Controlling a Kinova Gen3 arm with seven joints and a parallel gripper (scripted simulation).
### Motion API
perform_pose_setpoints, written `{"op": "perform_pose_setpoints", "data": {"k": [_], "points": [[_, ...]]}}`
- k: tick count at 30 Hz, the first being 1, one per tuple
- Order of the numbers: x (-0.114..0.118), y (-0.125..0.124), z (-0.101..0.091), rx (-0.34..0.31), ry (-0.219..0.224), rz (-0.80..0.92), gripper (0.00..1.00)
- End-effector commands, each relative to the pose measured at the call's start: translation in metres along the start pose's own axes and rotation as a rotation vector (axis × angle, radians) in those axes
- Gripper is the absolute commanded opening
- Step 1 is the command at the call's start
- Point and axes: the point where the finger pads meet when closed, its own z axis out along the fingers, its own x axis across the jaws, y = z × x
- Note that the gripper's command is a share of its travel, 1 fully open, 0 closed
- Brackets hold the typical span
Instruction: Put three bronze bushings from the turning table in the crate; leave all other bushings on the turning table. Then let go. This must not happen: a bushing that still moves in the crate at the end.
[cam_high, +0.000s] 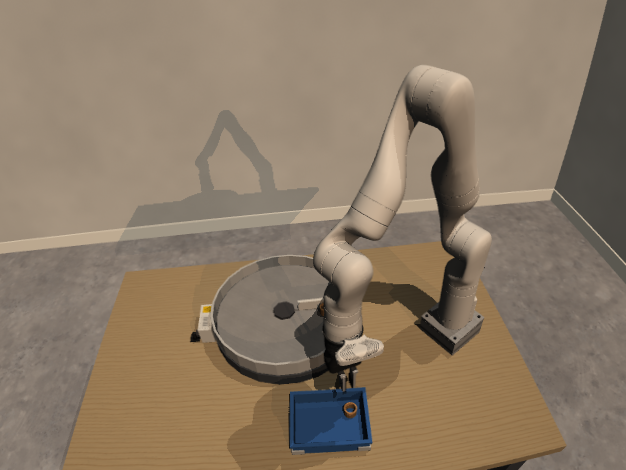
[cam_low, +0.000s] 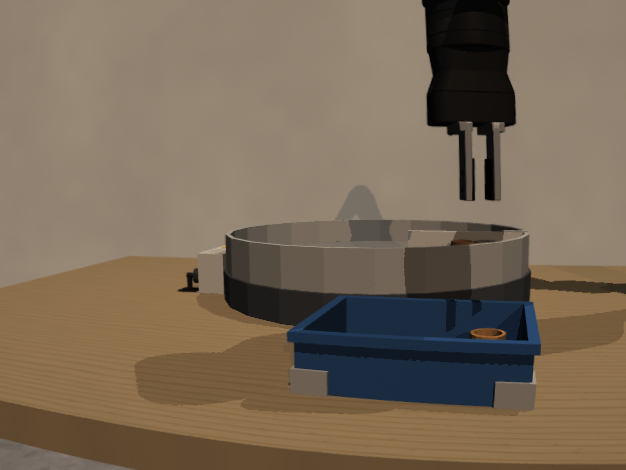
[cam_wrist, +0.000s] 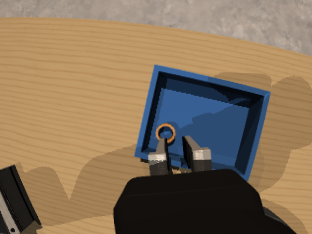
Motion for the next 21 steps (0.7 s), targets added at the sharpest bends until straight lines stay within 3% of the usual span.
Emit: {"op": "perform_pose_setpoints", "data": {"k": [1,8,13,21], "points": [[0.000,0.000,-0.001,0.001,0.002,0.000,0.42],[0.000,0.000,-0.001,0.001,0.002,0.000,0.42],[-0.014,0.052,0.003,0.001,0.002,0.000,0.40],[-0.014,0.052,0.003,0.001,0.002,0.000,0.40]]}}
